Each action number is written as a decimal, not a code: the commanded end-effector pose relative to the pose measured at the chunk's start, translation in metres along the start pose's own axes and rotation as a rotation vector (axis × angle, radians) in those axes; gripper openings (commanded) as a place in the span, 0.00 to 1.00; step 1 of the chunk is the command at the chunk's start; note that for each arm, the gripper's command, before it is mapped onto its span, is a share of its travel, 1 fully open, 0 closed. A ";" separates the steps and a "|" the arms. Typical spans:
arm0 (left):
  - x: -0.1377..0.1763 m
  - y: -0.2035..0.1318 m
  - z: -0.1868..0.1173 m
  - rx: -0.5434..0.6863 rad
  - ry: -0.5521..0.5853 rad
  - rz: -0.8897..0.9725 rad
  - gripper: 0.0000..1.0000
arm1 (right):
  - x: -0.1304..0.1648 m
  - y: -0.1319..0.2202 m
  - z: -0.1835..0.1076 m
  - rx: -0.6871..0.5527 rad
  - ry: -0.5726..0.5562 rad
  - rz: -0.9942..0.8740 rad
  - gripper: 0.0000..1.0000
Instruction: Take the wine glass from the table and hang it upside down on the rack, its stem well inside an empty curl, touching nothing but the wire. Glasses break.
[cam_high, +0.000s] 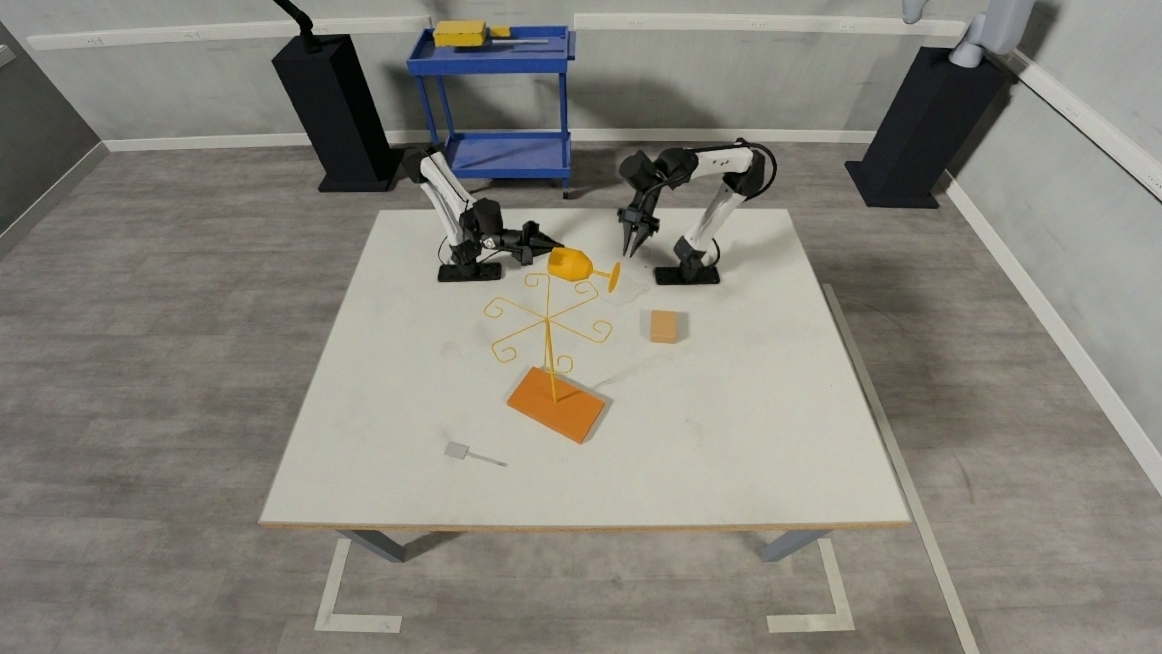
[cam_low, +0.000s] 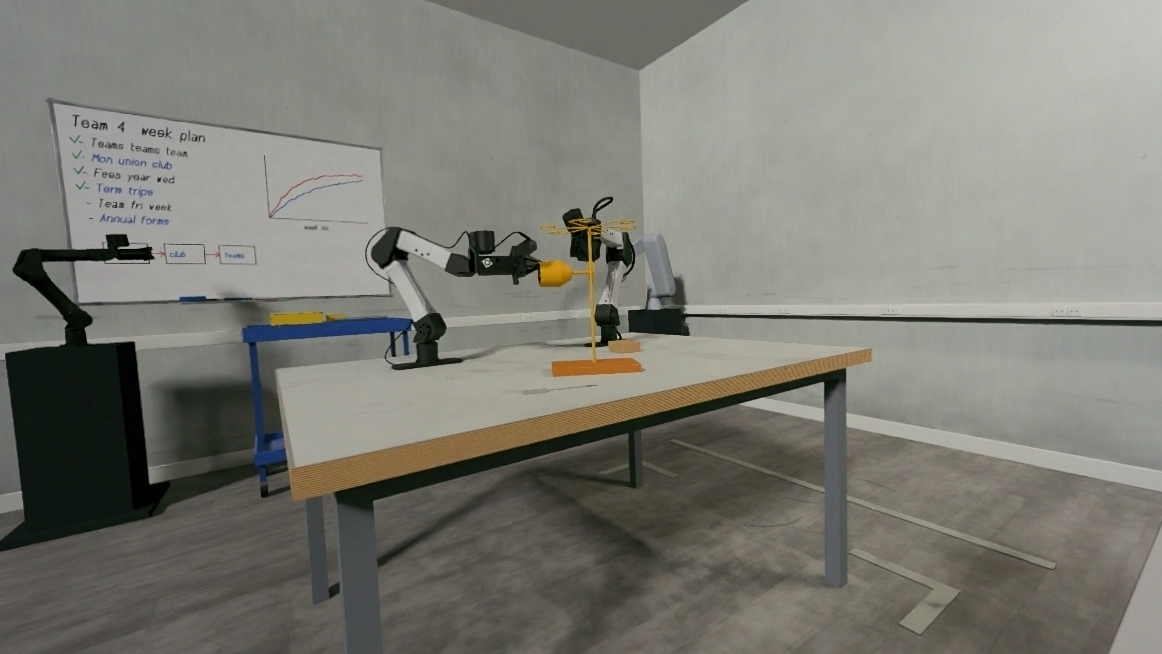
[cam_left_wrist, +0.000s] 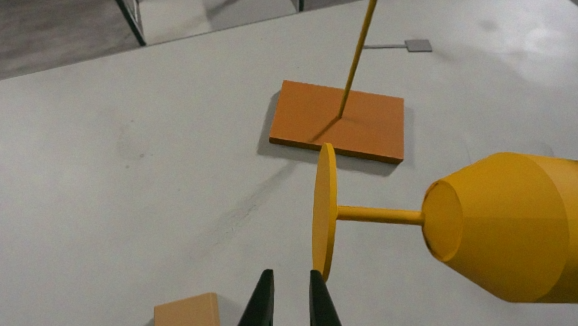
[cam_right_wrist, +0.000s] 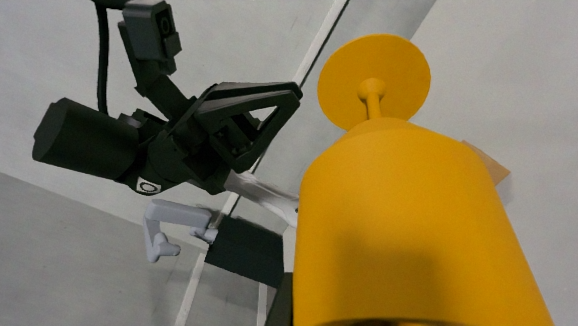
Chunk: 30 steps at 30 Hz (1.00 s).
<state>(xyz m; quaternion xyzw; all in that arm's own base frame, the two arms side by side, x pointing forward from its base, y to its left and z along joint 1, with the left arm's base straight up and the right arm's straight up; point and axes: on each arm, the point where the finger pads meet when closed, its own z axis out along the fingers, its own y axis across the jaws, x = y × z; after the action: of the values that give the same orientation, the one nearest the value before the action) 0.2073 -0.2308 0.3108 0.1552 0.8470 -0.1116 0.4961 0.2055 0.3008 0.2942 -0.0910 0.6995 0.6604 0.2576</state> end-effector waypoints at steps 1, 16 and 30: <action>0.005 0.001 -0.013 -0.038 0.019 0.013 0.15 | -0.018 0.039 -0.003 -0.104 -0.046 -0.099 0.00; 0.014 -0.020 -0.013 0.028 0.012 0.045 0.15 | -0.018 0.039 -0.003 -0.104 -0.046 -0.099 0.00; 0.012 -0.020 -0.002 0.034 0.003 0.045 0.15 | -0.018 0.039 -0.003 -0.104 -0.046 -0.099 0.00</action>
<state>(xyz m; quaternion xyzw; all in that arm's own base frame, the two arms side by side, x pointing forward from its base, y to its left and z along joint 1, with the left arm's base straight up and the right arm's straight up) 0.1877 -0.2396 0.3001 0.1846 0.8472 -0.1010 0.4878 0.2055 0.3008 0.2942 -0.0910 0.6995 0.6604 0.2576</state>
